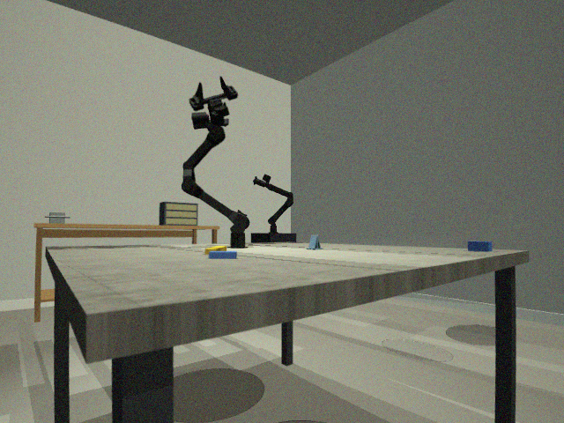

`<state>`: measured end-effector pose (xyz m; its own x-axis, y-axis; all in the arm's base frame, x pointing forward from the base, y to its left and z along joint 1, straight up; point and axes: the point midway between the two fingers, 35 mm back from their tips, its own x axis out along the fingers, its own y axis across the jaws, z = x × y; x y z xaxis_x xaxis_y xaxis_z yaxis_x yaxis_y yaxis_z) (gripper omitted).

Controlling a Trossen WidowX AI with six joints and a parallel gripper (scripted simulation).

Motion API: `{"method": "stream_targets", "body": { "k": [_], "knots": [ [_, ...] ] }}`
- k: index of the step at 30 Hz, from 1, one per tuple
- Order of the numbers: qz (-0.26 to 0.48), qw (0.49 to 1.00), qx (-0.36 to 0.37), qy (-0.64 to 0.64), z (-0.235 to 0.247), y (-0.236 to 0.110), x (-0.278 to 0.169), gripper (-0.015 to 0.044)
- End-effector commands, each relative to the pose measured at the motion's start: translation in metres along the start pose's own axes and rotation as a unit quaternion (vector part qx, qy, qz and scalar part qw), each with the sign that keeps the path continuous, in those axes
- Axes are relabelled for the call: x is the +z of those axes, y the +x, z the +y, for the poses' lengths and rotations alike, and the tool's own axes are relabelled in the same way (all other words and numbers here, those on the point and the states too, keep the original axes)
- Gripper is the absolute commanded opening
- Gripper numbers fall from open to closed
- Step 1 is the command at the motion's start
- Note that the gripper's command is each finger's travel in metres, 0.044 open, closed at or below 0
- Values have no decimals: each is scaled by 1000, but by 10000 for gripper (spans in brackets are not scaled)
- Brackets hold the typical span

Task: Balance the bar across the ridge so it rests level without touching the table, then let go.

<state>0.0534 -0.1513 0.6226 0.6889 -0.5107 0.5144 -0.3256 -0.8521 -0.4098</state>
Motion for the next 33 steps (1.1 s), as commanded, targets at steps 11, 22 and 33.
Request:
{"method": "stream_targets", "body": {
  "k": [11,22,33],
  "knots": [
    [29,984,-16,-176,-49,-4,5,315],
    [40,914,-37,-401,-107,0,40,315],
    [27,816,-49,-575,-144,16,92,315]
  ]
}}
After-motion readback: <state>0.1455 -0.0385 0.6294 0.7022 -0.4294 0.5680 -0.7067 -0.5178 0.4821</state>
